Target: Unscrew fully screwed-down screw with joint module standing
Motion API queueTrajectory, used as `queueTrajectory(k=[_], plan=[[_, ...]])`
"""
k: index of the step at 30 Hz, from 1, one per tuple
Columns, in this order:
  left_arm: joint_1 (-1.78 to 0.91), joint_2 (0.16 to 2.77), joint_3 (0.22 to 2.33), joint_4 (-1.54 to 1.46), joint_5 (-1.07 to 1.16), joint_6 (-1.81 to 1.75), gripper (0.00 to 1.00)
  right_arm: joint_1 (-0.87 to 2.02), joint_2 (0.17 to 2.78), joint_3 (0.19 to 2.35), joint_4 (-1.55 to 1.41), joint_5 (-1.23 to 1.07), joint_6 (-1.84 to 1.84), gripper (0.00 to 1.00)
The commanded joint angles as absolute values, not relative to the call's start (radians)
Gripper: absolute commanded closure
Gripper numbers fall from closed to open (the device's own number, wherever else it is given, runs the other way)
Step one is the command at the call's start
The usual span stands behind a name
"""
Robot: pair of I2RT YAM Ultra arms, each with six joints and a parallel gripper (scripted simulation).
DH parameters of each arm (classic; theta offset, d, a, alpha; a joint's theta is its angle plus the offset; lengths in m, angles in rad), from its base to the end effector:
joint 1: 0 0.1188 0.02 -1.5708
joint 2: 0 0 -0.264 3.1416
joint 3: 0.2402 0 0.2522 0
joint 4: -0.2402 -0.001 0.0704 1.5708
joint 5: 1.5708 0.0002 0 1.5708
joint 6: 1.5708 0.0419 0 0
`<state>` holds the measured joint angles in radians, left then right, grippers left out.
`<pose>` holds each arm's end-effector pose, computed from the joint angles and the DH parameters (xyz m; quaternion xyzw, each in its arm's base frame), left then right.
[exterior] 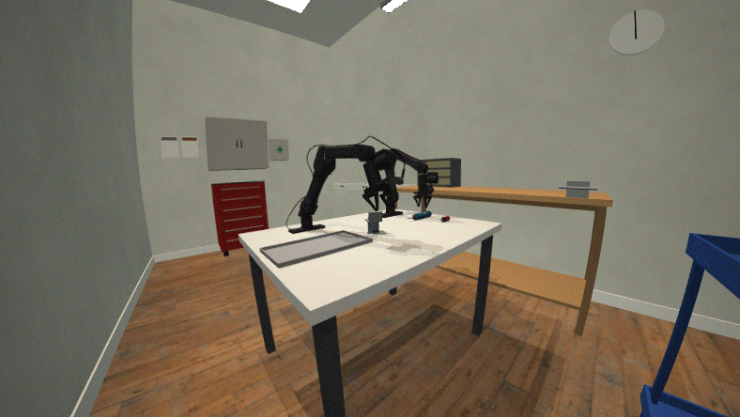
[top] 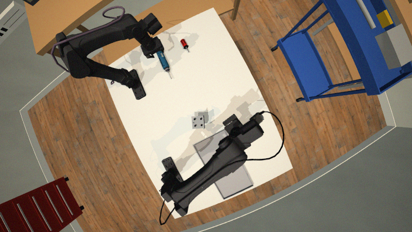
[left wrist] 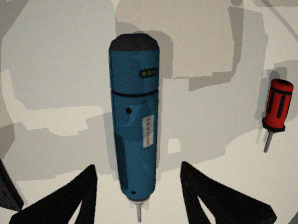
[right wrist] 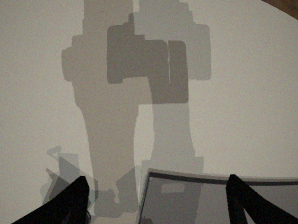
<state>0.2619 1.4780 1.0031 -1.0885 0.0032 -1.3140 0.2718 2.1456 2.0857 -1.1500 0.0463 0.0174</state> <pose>0.2330 0.0634 0.2107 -0.7089 0.7053 -0.0032 0.0024 0.4348 0.1202 0.2805 -0.1206 0.9761 0.0033 0.1808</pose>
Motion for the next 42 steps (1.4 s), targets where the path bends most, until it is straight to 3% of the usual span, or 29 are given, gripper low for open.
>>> queueTrajectory(k=[1, 12, 13, 29, 30, 42], plan=[[0.25, 1.467, 1.027, -1.114, 0.01, -1.321, 0.35, 0.272, 2.134, 2.092, -1.147, 0.047, 0.017, 0.0], [0.259, 1.473, 1.01, -1.108, 0.009, -1.318, 0.35, 0.272, 2.134, 2.092, -1.147, 0.047, 0.017, 0.0], [0.259, 1.473, 1.01, -1.108, 0.009, -1.318, 0.35, 0.272, 2.134, 2.092, -1.147, 0.047, 0.017, 0.07], [0.259, 1.473, 1.01, -1.108, 0.009, -1.318, 0.35, 0.272, 2.134, 2.092, -1.147, 0.047, 0.017, 0.07], [0.259, 1.473, 1.01, -1.108, 0.009, -1.318, 0.35, 0.272, 2.134, 2.092, -1.147, 0.047, 0.017, 0.14], [0.259, 1.473, 1.01, -1.108, 0.009, -1.318, 0.35, 0.272, 2.134, 2.092, -1.147, 0.047, 0.017, 0.14]])
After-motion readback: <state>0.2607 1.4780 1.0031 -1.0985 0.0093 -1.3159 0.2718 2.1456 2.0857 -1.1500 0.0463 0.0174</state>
